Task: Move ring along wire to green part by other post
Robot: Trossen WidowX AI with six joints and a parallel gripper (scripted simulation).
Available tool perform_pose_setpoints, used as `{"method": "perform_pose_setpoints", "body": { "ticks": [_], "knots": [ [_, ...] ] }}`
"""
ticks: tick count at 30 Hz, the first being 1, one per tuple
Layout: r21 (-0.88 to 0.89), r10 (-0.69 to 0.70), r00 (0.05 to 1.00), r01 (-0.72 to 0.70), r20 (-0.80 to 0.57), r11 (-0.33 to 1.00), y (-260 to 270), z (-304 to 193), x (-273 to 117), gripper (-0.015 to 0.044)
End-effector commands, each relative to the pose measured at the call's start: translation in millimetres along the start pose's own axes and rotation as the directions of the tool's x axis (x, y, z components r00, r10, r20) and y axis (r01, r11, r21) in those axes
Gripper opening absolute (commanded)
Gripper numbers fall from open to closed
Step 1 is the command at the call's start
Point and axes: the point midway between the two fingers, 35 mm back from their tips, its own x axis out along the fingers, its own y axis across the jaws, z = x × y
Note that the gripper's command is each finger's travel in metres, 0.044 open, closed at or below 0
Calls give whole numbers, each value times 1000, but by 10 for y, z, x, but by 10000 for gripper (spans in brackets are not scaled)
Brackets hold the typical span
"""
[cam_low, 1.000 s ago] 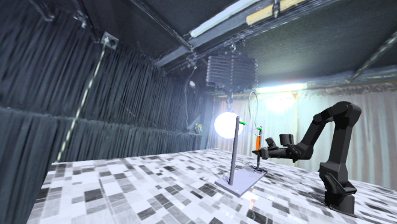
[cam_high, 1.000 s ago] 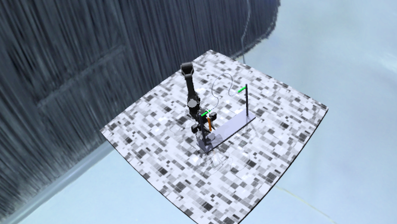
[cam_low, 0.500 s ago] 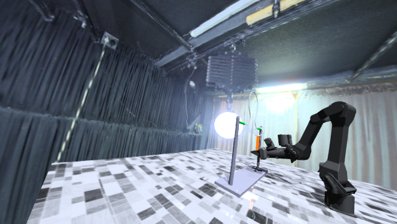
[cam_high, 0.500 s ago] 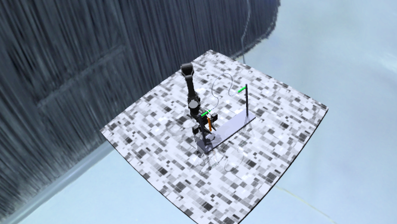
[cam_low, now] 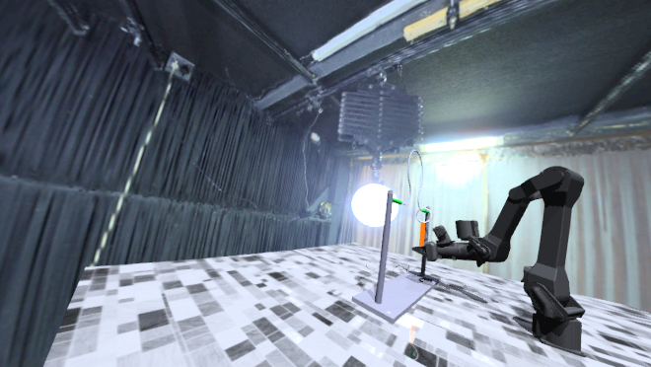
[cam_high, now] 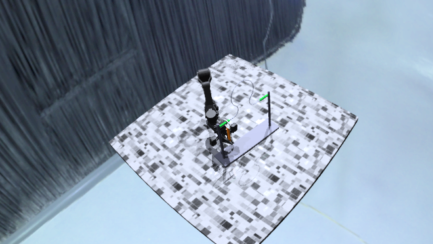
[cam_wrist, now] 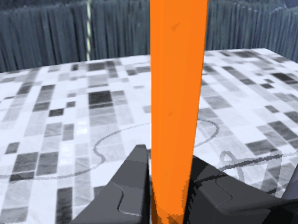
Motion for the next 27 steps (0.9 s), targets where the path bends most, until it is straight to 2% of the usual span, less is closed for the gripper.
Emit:
{"method": "perform_pose_setpoints", "body": {
  "ticks": [1,2,27],
  "knots": [
    [0,0,1000,0,0,1000,0,0,0,-129],
    [0,0,1000,0,0,1000,0,0,0,-150],
    [0,-14,1000,14,2,1000,-15,182,-28,-150]
  ]
}}
